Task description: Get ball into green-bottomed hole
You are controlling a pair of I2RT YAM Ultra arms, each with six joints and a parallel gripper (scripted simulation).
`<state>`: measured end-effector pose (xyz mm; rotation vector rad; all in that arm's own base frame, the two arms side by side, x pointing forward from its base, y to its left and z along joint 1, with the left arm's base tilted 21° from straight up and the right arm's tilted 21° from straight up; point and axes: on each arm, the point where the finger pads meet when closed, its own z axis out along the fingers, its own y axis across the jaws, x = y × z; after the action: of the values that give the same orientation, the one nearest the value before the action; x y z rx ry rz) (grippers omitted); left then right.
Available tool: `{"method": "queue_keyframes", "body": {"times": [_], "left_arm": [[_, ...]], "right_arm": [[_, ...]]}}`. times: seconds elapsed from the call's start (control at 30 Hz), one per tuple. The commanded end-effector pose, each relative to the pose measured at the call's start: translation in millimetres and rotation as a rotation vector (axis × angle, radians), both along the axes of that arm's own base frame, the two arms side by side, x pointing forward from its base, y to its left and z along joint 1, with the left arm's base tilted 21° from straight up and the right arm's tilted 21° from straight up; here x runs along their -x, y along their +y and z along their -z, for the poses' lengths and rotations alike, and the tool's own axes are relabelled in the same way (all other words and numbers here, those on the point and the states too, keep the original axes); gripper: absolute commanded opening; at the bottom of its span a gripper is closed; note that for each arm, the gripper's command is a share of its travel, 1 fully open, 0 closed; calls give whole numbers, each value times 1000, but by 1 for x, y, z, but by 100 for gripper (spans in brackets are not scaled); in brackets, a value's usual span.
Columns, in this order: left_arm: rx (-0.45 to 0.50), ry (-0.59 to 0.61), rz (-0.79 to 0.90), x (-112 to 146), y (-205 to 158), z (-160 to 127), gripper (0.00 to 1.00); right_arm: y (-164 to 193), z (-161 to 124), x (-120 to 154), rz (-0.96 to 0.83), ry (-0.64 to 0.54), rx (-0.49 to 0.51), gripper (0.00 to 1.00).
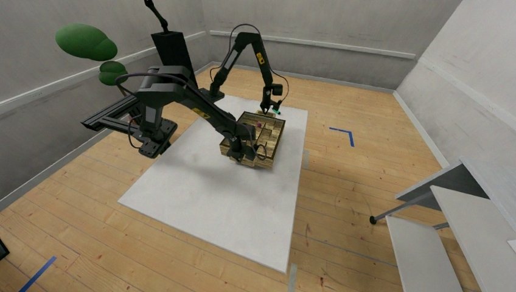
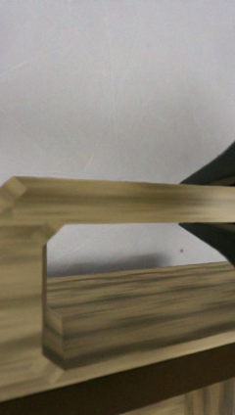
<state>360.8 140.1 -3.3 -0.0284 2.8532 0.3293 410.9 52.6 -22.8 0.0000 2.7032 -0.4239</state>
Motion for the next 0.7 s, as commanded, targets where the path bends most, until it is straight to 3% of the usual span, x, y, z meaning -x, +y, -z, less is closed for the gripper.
{"method": "queue_keyframes", "body": {"times": [0.0,0.03,0.27,0.33,0.47,0.5,0.53,0.63,0.67], "left_arm": [[-22,-85,11,-12,-13,-21,0],[-37,-104,12,-15,-12,-23,0],[-87,-154,3,-18,-13,-46,0],[-96,-109,-9,-10,-15,-48,0],[-77,-123,18,-16,-20,-47,0],[-89,-70,-6,-7,-18,-45,0],[-89,-71,-6,-8,-18,-48,0],[-73,-115,16,-20,-22,-50,0],[-34,-44,46,-14,-25,-28,0]], "right_arm": [[10,-38,-31,-50,-141,-46,0],[8,-25,-20,-60,-122,-45,0],[15,-29,-36,-95,-183,-99,0],[7,-28,-41,-82,-173,-113,0],[7,-26,-36,-73,-156,-91,0],[7,-4,-22,-75,-57,-94,0],[7,-3,-21,-73,-47,-92,0],[9,-20,-37,-73,-127,-91,0],[2,-20,-25,-29,-84,-55,0]]}}
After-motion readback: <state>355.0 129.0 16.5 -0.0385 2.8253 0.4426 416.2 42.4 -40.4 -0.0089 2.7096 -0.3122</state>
